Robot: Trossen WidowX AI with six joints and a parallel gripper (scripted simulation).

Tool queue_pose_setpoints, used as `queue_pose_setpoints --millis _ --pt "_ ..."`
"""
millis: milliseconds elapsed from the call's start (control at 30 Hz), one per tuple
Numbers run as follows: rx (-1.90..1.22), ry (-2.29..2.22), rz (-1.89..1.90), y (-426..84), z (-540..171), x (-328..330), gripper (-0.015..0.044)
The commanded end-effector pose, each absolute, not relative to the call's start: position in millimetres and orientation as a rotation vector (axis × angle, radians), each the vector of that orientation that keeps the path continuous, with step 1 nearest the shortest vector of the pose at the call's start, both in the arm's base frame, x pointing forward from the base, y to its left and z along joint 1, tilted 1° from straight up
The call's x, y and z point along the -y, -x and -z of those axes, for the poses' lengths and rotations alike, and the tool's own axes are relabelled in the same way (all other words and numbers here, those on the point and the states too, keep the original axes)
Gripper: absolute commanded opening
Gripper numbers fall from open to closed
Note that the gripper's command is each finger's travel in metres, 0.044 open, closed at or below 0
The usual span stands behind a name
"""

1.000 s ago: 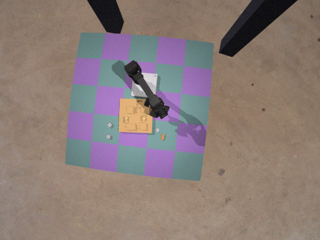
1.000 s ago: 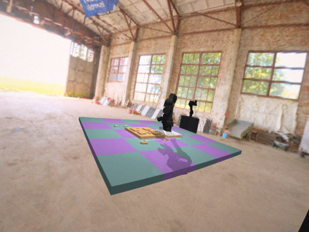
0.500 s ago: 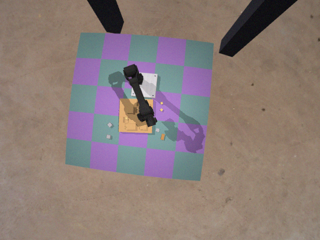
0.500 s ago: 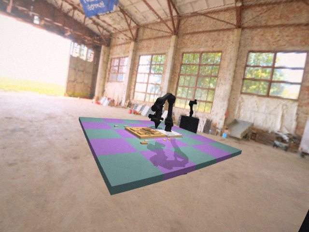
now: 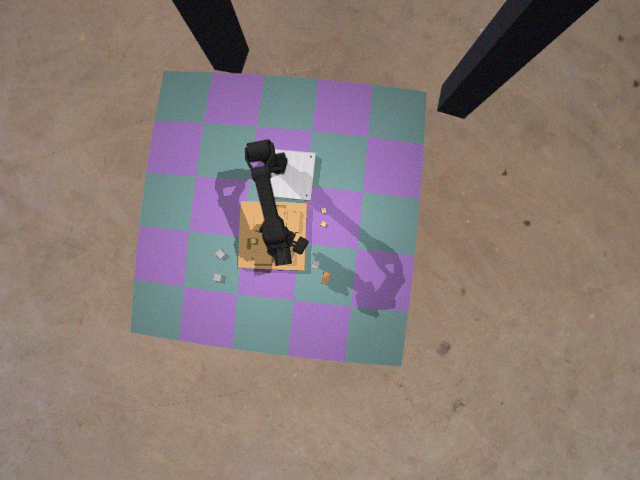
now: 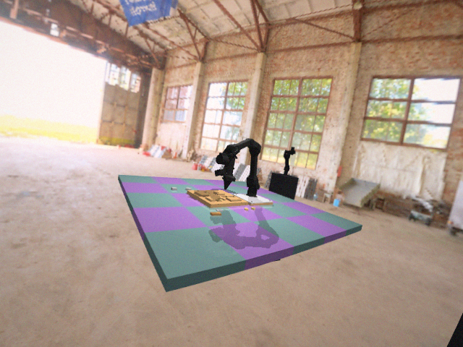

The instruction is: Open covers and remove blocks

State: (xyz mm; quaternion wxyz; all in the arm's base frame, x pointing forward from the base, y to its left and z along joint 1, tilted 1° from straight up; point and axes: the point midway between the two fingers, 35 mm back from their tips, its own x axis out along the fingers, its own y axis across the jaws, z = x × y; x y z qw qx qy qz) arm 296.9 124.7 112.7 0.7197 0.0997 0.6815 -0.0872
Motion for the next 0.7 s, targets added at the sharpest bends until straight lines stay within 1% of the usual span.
queue_pose_setpoints --millis 0,100,167,433,667 --pt "-1.516 0.162 -0.161 -318 -111 -94 0.0" --pt "-1.495 0.345 -0.332 -325 -111 -79 0.0" --pt "-1.503 0.286 -0.277 -326 -111 -77 0.0" --pt "-1.487 -0.4 0.38 -337 -111 -52 0.0" --pt "-1.294 -1.003 0.957 -344 -111 -28 0.0"
